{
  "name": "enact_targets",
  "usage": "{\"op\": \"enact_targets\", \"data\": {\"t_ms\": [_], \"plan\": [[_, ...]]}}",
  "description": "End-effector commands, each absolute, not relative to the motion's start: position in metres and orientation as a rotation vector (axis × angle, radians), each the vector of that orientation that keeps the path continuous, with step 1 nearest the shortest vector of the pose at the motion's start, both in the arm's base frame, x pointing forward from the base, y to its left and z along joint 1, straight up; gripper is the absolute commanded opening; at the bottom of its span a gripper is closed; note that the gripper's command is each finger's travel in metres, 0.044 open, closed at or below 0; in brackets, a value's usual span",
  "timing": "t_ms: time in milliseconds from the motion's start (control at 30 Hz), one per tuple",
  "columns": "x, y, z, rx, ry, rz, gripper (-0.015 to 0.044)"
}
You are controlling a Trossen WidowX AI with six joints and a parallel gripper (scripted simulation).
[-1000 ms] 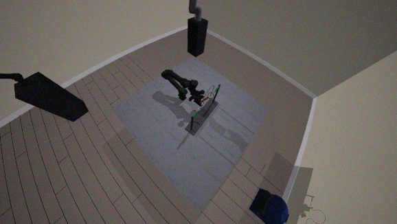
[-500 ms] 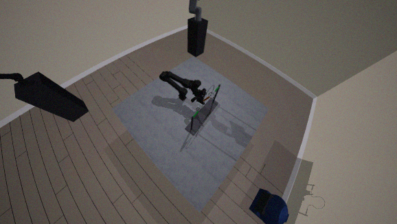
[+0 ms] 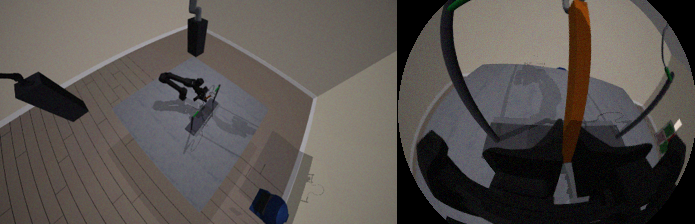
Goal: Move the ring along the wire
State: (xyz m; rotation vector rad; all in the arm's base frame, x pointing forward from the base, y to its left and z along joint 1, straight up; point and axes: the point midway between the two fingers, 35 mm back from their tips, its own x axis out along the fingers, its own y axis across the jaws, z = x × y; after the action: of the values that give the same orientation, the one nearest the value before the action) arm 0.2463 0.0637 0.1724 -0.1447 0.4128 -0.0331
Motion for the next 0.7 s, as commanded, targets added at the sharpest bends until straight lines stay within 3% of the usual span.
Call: {"op": "enact_targets", "data": {"t_ms": [0, 667], "plan": [[0.246, 0.072, 0.174, -0.102, 0.415, -0.029, -0.015], [0.243, 0.1, 0.174, -0.043, 0.421, -0.015, -0.015]]}}
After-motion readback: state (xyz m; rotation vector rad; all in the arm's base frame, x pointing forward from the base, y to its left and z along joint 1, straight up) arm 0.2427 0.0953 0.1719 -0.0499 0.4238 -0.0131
